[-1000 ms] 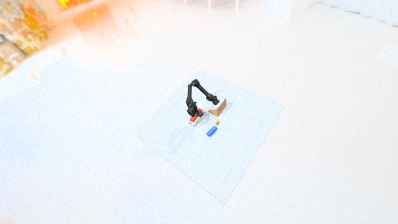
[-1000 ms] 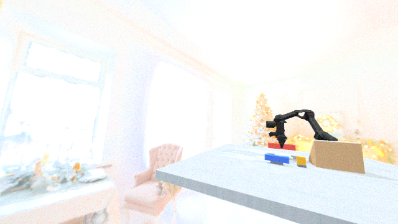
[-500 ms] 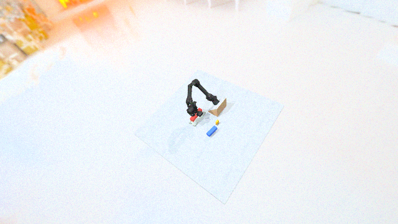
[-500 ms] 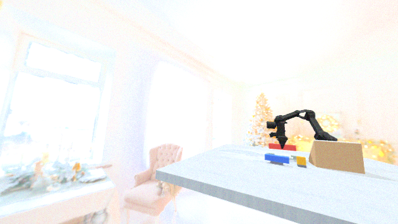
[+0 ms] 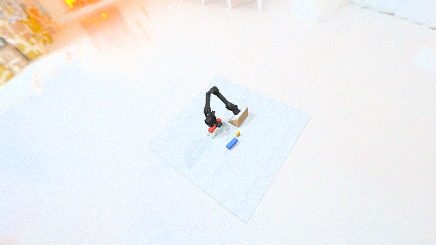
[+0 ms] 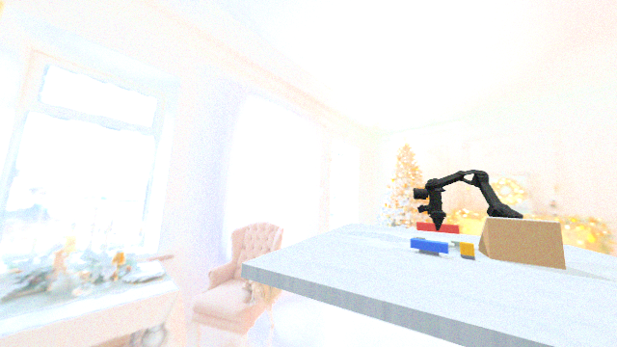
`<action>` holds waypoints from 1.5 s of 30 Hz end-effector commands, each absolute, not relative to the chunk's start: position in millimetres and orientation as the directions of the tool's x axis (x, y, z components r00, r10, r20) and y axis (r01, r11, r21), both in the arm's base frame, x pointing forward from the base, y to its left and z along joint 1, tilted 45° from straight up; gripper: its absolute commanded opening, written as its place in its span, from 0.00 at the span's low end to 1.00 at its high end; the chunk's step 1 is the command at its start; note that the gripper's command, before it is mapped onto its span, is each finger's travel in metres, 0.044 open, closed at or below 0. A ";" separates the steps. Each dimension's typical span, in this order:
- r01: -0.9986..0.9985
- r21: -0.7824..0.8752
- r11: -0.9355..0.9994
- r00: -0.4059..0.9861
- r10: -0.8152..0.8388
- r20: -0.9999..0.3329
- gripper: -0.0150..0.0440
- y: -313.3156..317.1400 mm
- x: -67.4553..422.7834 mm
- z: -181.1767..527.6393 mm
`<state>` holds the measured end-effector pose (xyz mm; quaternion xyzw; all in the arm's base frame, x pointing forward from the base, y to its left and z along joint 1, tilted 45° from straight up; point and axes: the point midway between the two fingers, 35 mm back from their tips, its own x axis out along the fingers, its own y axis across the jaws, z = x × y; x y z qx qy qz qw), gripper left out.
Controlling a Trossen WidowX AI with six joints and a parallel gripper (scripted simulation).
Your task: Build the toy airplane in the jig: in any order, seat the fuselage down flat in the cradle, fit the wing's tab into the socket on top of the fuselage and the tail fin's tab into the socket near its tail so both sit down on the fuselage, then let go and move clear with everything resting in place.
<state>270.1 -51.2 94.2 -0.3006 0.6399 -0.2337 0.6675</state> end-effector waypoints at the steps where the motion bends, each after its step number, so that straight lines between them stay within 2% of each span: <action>1: -0.074 -0.704 0.707 0.074 -0.700 -0.711 0.58 -53.3 270.6 92.9; 28: -0.074 -0.705 0.705 0.074 -0.701 -0.709 0.58 -80.5 273.2 66.9; 33: -0.068 -0.702 0.709 0.076 -0.697 -0.713 0.53 -79.3 274.5 68.5; 38: -0.068 -0.702 0.709 0.076 -0.697 -0.713 0.31 -79.3 274.5 68.5; 45: -0.068 -0.702 0.709 0.076 -0.697 -0.713 0.62 -79.3 274.5 68.5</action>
